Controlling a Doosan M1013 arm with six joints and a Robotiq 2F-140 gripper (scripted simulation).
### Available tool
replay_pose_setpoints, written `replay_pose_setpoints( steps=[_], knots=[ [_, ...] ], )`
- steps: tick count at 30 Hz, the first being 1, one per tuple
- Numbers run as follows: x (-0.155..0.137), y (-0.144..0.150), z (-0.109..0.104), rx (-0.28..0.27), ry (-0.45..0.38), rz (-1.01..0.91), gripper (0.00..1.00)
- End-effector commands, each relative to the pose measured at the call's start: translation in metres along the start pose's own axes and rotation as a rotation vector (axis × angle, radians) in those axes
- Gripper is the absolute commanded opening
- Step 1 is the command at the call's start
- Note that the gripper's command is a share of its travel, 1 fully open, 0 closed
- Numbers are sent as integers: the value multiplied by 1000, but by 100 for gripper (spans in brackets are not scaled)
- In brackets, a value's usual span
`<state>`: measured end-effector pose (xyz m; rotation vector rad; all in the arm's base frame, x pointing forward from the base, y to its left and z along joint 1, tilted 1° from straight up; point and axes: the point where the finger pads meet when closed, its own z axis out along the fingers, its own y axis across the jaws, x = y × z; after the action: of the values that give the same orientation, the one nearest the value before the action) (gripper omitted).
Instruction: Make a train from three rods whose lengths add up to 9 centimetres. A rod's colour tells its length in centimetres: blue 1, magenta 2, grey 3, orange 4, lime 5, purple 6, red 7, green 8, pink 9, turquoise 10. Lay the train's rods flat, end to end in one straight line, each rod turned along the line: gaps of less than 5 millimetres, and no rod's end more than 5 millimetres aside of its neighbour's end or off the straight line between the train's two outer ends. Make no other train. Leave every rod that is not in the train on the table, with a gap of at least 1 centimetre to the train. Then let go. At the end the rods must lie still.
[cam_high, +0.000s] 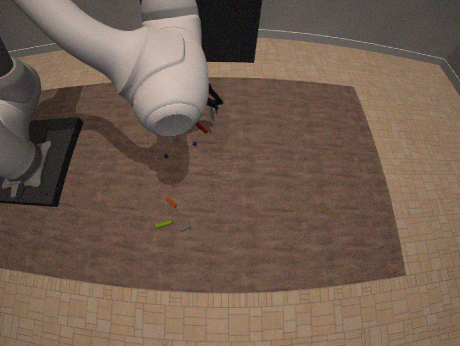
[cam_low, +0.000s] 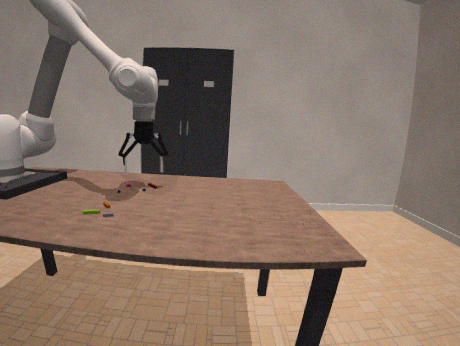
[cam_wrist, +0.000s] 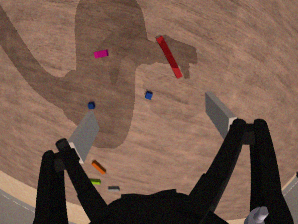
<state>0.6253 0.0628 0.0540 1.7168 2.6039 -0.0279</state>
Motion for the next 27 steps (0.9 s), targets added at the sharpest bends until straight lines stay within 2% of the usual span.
replay_pose_setpoints(
  steps=[1, 17, 19, 21, 27],
  knots=[
    [-1, 0, -2, -4, 13, -131, 100],
    [-5, -1, -11, -8, 11, -716, 100],
    [-5, -1, -11, -8, 11, -716, 100],
    [-6, -1, -12, -8, 11, -847, 100],
    [-7, -2, -15, -10, 10, -1032, 100]
  ],
)
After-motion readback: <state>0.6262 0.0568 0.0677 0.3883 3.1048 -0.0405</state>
